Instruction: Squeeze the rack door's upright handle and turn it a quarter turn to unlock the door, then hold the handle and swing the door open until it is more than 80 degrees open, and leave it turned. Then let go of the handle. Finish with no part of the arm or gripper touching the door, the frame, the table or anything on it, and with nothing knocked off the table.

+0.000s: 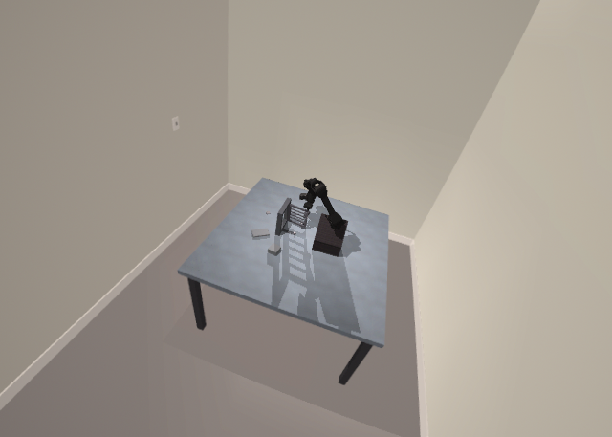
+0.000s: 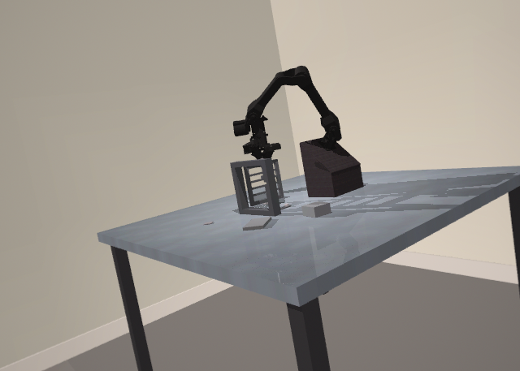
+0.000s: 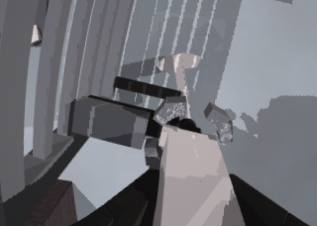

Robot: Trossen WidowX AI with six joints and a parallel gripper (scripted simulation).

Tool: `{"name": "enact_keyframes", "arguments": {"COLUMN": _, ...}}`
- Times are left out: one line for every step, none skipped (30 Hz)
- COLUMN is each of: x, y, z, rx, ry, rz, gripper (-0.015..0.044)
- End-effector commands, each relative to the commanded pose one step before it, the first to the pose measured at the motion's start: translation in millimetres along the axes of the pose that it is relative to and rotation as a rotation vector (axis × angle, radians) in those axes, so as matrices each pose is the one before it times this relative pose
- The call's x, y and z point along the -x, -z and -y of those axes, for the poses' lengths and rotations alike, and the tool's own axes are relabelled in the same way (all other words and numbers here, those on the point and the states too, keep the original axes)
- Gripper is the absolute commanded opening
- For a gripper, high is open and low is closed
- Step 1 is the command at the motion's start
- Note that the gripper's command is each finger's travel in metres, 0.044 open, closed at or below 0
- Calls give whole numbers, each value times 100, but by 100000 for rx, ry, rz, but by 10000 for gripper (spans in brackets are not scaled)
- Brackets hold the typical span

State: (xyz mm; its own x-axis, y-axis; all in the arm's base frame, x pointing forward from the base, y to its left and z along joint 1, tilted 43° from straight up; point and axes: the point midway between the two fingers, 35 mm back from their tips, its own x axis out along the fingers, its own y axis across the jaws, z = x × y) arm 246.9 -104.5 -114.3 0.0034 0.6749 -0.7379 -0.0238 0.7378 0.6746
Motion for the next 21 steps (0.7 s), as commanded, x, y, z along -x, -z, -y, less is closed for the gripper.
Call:
{"name": "enact_keyframes", "arguments": {"x": 29, "y": -348, "z": 1110, "rx": 9234, "ry": 289, "rz": -184, "gripper": 13}}
{"name": "enact_keyframes", "arguments": {"x": 4, "y": -52, "z": 245, "rx": 1722, "ry": 18, "rz": 6, "gripper": 13}}
{"name": "enact_keyframes", "arguments": {"x": 3, "y": -45, "z": 246, "rx": 1721, "ry": 17, "rz": 5, "gripper": 13}}
{"name": "enact_keyframes", "arguments": {"x": 2, "y": -29, "z": 183, "rx": 1247, "ry": 13, "rz": 4, "gripper": 13}}
{"name": "enact_keyframes", "arguments": {"x": 1, "y": -18, "z": 132, "rx": 897, "ry": 9, "rz": 2, "gripper": 13}}
{"name": "enact_keyframes", "arguments": {"x": 0, "y": -10, "z": 79, "rx": 538, "ry": 5, "rz": 1, "gripper": 13}}
{"name": "enact_keyframes", "arguments": {"x": 0, "y": -3, "z": 26, "rx": 179, "ry": 2, "rz": 0, "gripper": 13}}
{"name": "enact_keyframes", "arguments": {"x": 0, "y": 0, "z": 0, "rx": 0, "ry": 0, "rz": 0, "gripper": 13}}
{"name": "enact_keyframes", "arguments": {"x": 0, "y": 0, "z": 0, "rx": 0, "ry": 0, "rz": 0, "gripper": 13}}
{"name": "enact_keyframes", "arguments": {"x": 0, "y": 0, "z": 0, "rx": 0, "ry": 0, "rz": 0, "gripper": 13}}
{"name": "enact_keyframes", "arguments": {"x": 0, "y": 0, "z": 0, "rx": 0, "ry": 0, "rz": 0, "gripper": 13}}
{"name": "enact_keyframes", "arguments": {"x": 0, "y": 0, "z": 0, "rx": 0, "ry": 0, "rz": 0, "gripper": 13}}
{"name": "enact_keyframes", "arguments": {"x": 0, "y": 0, "z": 0, "rx": 0, "ry": 0, "rz": 0, "gripper": 13}}
{"name": "enact_keyframes", "arguments": {"x": 0, "y": 0, "z": 0, "rx": 0, "ry": 0, "rz": 0, "gripper": 13}}
{"name": "enact_keyframes", "arguments": {"x": 0, "y": 0, "z": 0, "rx": 0, "ry": 0, "rz": 0, "gripper": 13}}
{"name": "enact_keyframes", "arguments": {"x": 0, "y": 0, "z": 0, "rx": 0, "ry": 0, "rz": 0, "gripper": 13}}
{"name": "enact_keyframes", "arguments": {"x": 0, "y": 0, "z": 0, "rx": 0, "ry": 0, "rz": 0, "gripper": 13}}
{"name": "enact_keyframes", "arguments": {"x": 0, "y": 0, "z": 0, "rx": 0, "ry": 0, "rz": 0, "gripper": 13}}
{"name": "enact_keyframes", "arguments": {"x": 0, "y": 0, "z": 0, "rx": 0, "ry": 0, "rz": 0, "gripper": 13}}
{"name": "enact_keyframes", "arguments": {"x": 0, "y": 0, "z": 0, "rx": 0, "ry": 0, "rz": 0, "gripper": 13}}
{"name": "enact_keyframes", "arguments": {"x": 0, "y": 0, "z": 0, "rx": 0, "ry": 0, "rz": 0, "gripper": 13}}
